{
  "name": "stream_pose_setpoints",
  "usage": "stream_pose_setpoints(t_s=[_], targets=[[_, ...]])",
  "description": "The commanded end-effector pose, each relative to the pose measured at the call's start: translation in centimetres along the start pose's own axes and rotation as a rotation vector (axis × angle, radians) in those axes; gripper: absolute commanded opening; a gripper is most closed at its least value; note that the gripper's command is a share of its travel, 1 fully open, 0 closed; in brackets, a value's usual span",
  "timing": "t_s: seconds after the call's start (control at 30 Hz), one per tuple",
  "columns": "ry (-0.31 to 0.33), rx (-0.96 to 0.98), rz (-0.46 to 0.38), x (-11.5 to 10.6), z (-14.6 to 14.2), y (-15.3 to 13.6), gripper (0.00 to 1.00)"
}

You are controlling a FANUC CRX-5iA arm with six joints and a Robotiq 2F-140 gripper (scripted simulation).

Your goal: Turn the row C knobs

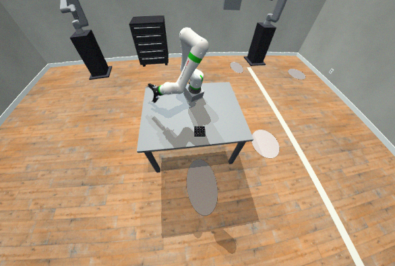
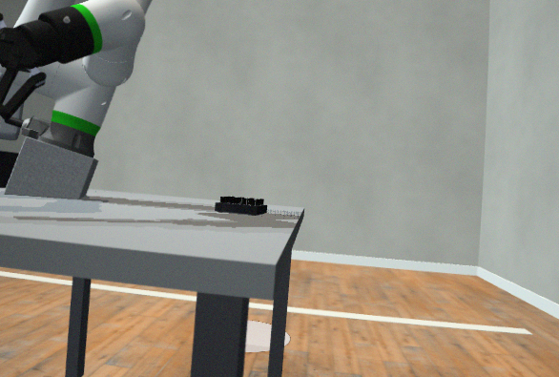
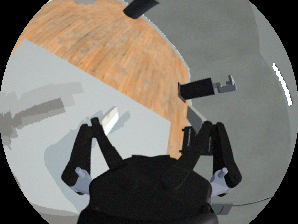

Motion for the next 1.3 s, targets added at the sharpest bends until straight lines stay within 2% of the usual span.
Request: stream_pose_setpoints(t_s=[0.0, 0.67, 0.93, 1.03, 1.1, 1.13, 1.27], targets=[[0.000, 0.000, 0.000, 0.0, 0.0, 0.0, 1.00], [0.009, -0.009, 0.002, -0.5, -0.5, 0.4, 1.00], [0.122, -0.104, 0.007, -5.9, -5.9, 2.7, 1.00], [0.165, -0.139, 0.005, -7.8, -7.8, 2.9, 1.00], [0.165, -0.139, 0.005, -7.8, -7.8, 2.9, 1.00], [0.207, -0.173, 0.003, -9.5, -9.6, 2.9, 1.00], [0.263, -0.217, -0.001, -11.8, -11.9, 2.6, 1.00]])
Point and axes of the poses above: the point where the finger pads meet when closed, its own x axis out along the fingers, its own z axis across the jaws, y = z × x, the point moved 8 cm from there along -x, back along the fingers, and after that the axes turned 7 degrees about x, right-handed, at the moved point
